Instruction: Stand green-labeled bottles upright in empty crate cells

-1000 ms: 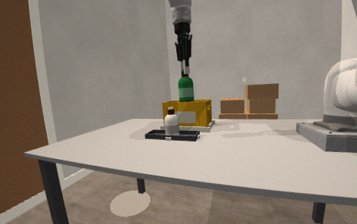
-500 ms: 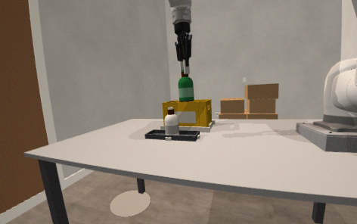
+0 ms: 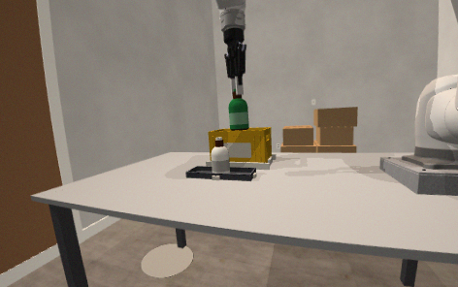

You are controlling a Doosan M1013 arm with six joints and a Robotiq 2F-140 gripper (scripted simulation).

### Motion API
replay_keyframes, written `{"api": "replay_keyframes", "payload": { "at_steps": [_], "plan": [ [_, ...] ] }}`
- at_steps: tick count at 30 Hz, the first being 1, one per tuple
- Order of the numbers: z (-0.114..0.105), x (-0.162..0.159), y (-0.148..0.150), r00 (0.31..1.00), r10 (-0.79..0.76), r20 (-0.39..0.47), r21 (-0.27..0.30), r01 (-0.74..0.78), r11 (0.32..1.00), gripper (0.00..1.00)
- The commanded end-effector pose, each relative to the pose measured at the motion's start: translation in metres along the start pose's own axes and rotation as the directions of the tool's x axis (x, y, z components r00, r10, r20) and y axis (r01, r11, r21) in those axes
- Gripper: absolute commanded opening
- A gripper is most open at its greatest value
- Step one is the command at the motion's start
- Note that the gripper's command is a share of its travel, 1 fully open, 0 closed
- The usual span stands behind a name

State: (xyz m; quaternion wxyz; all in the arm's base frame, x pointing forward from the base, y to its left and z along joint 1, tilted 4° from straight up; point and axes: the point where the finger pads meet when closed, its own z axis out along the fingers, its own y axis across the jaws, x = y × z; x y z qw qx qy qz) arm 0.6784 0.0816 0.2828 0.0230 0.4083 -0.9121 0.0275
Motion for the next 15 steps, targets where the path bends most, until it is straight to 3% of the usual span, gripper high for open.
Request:
{"api": "replay_keyframes", "payload": {
  "at_steps": [1, 15],
  "plan": [
    [-0.0038, -0.002, 0.0031, 1.0, 0.006, 0.007, -0.003, -0.006, 1.0, 0.0],
    [-0.0038, -0.001, 0.0013, 1.0, 0.006, 0.007, -0.003, -0.006, 1.0, 0.0]
  ]
}}
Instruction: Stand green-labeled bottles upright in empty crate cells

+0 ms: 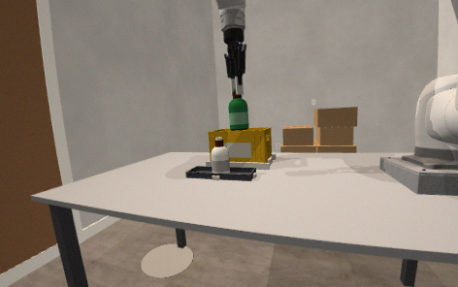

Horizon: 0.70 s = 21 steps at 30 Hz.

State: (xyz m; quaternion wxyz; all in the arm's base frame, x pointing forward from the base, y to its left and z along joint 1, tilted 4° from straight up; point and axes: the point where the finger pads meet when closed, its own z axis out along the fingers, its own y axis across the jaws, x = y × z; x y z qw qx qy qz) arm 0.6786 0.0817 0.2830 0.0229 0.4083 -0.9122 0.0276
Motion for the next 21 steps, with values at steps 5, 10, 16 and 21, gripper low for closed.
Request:
{"api": "replay_keyframes", "payload": {
  "at_steps": [5, 10, 16, 21],
  "plan": [
    [-0.004, 0.0, -0.001, 1.0, 0.006, 0.007, -0.003, -0.006, 1.0, 0.0],
    [-0.004, 0.001, -0.003, 1.0, 0.006, 0.007, -0.003, -0.006, 1.0, 0.0],
    [-0.004, 0.004, -0.007, 1.0, 0.006, 0.007, -0.003, -0.006, 1.0, 0.0],
    [-0.004, 0.006, -0.013, 1.0, 0.006, 0.007, -0.003, -0.006, 1.0, 0.0]
  ]
}}
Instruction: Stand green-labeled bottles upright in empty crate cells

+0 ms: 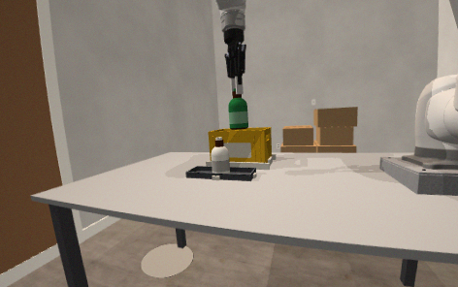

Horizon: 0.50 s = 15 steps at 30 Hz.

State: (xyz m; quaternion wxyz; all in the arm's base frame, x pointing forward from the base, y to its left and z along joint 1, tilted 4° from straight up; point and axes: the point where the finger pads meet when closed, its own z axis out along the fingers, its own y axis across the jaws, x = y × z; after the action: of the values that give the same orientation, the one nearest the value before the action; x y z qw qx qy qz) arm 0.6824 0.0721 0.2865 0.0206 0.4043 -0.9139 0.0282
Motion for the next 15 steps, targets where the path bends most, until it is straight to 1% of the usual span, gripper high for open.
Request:
{"api": "replay_keyframes", "payload": {
  "at_steps": [1, 15],
  "plan": [
    [-0.001, 0.002, -0.004, 1.0, -0.003, 0.003, -0.006, 0.003, 1.0, 0.0],
    [0.0, 0.011, -0.022, 1.0, -0.003, 0.003, -0.006, 0.003, 1.0, 0.0]
  ]
}}
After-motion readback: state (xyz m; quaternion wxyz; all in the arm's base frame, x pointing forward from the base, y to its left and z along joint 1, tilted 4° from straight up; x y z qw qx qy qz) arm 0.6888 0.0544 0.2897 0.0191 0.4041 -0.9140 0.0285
